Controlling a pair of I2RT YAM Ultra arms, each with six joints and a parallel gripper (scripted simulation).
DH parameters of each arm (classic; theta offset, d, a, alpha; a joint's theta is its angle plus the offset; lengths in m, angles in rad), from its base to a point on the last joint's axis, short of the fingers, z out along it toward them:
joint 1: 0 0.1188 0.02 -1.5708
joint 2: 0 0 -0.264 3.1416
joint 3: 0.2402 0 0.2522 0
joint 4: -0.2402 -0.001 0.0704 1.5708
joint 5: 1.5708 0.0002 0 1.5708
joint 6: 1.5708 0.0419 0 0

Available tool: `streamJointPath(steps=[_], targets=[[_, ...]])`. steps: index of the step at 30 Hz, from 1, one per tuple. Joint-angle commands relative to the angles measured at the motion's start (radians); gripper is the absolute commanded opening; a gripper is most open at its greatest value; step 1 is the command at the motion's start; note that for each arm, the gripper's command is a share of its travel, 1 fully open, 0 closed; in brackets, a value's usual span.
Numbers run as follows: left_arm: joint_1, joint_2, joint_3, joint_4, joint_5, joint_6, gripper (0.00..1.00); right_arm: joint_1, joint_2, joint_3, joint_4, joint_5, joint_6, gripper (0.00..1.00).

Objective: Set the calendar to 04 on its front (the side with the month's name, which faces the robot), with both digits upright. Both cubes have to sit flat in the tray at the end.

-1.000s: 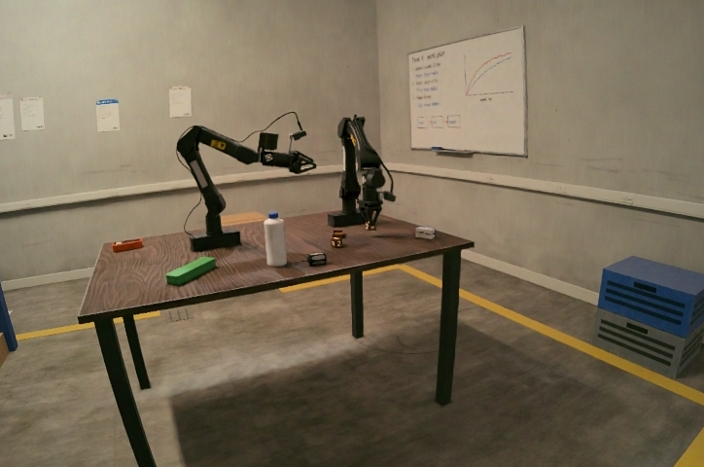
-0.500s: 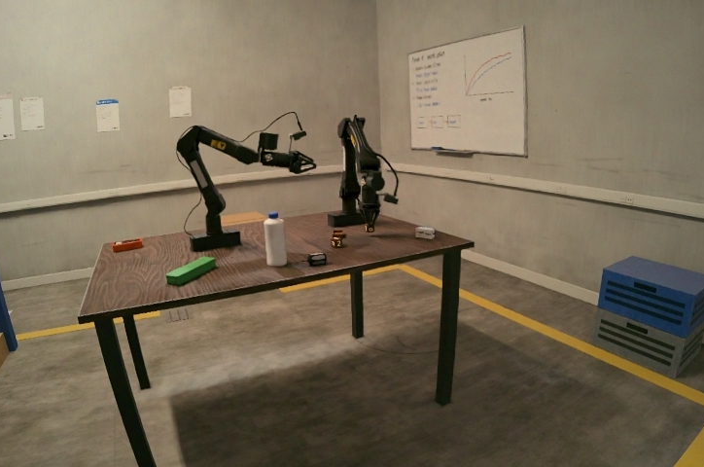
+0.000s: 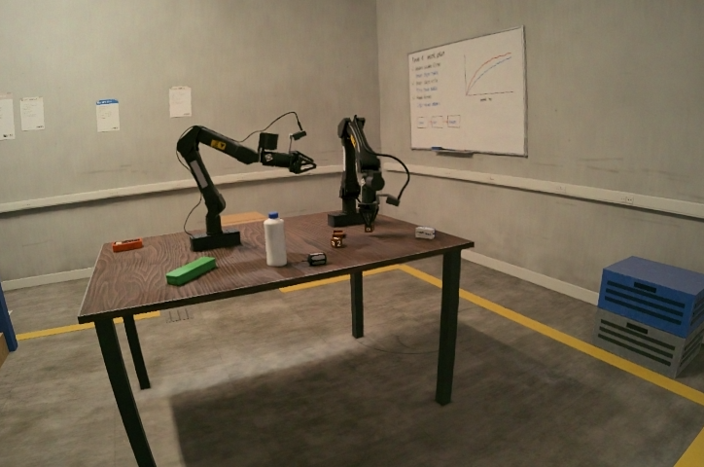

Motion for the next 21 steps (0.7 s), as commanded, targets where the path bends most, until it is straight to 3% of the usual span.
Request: streamJointPath(steps=[1, 21], targets=[[0.004, 0.023, 0.027, -0.015, -0.001, 0.202, 0.26, 0.001, -0.004, 0.03, 0.028, 0.002, -0.005, 1.0], [-0.008, 0.039, 0.046, -0.036, -0.017, 0.994, 0.26, 0.001, -0.004, 0.03, 0.028, 0.002, -0.005, 1.0]])
